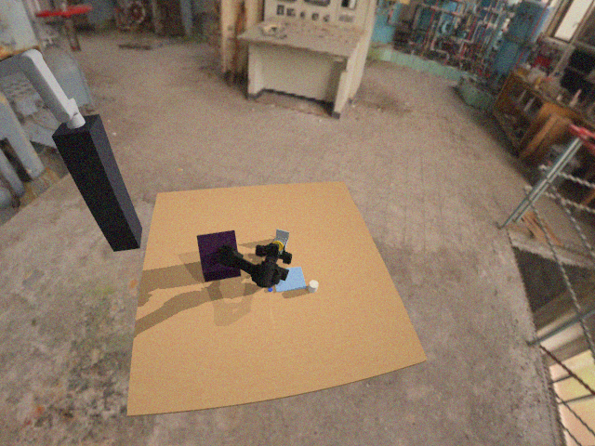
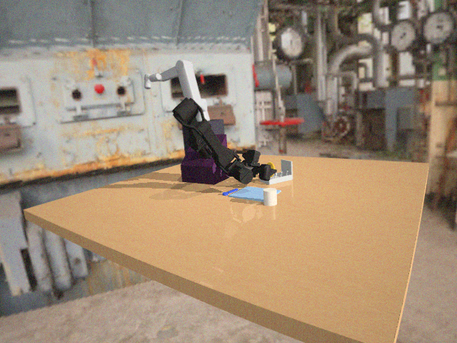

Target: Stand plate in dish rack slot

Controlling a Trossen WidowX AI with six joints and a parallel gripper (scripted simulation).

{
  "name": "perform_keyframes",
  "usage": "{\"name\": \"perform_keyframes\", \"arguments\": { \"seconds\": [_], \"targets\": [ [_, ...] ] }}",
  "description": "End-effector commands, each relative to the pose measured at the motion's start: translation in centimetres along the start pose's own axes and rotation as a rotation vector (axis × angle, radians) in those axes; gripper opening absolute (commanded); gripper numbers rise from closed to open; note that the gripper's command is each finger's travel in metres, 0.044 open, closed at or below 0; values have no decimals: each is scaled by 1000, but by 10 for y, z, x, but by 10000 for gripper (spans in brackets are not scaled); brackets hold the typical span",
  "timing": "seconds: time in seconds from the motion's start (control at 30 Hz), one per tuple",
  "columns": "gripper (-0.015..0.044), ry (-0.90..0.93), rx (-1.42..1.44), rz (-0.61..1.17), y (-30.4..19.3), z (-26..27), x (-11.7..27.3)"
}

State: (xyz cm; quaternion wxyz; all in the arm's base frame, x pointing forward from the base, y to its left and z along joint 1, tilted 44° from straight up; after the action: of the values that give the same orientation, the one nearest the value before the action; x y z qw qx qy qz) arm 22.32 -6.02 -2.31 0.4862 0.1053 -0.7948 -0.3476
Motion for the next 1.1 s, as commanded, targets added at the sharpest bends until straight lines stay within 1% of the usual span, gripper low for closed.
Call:
{"name": "perform_keyframes", "arguments": {
  "seconds": [0.0, 0.13, 0.63, 0.9, 1.07],
  "targets": [
    [0, 2, -6, 4, 0, 1, 0],
    [0, 2, -6, 4, 0, 1, 0],
    [394, 0, 1, 1, 0, 0, 0],
    [400, 1, 1, 1, 2, 0, 0],
    [400, 13, 1, 15, 46, -4, 5]
  ]
}}
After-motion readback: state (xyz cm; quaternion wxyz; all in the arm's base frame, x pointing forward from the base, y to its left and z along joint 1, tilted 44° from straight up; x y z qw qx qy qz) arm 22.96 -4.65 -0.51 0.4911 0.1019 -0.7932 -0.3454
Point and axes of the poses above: the point midway between the two fingers, 35 mm back from their tips, its own x axis back along the fingers, its own z axis across the jaws, y = z × x, the point moved 8 cm from there along x, back along the fingers, and after that the axes turned 8 degrees about -x, right-handed, at the moved point
